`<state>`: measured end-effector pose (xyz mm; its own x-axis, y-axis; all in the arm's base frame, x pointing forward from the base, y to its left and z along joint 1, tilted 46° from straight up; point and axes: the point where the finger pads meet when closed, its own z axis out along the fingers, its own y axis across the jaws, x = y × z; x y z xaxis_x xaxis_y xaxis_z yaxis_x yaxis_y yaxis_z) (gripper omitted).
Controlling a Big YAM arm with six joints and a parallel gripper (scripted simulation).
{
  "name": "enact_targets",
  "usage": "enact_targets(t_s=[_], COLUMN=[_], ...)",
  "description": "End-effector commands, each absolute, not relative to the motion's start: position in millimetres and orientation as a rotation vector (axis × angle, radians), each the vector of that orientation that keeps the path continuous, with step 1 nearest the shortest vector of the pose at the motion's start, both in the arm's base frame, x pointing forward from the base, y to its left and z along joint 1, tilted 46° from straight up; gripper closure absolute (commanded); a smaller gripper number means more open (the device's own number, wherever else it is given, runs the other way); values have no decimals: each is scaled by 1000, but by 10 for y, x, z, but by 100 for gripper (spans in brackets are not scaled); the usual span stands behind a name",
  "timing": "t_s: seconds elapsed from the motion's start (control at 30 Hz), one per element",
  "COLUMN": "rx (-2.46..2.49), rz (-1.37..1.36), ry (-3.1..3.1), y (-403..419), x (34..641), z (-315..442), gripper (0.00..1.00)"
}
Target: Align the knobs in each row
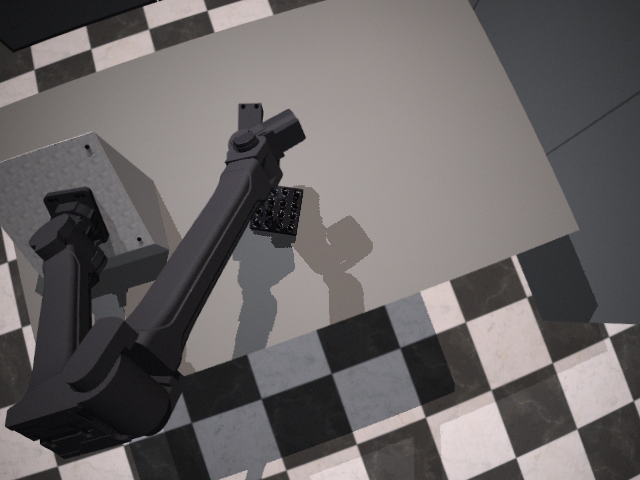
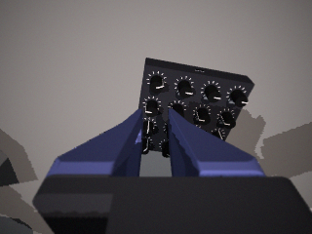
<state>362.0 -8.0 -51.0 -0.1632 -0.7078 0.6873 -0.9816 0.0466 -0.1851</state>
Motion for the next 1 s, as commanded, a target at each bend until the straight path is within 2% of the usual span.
enact_targets(t_s=[0.0, 0.97], rx=[1698, 1697], rz=[895, 894], ry=[-1924, -1922], y=[-132, -359], x=[3667, 3675], z=[-549, -757], gripper=[81, 81])
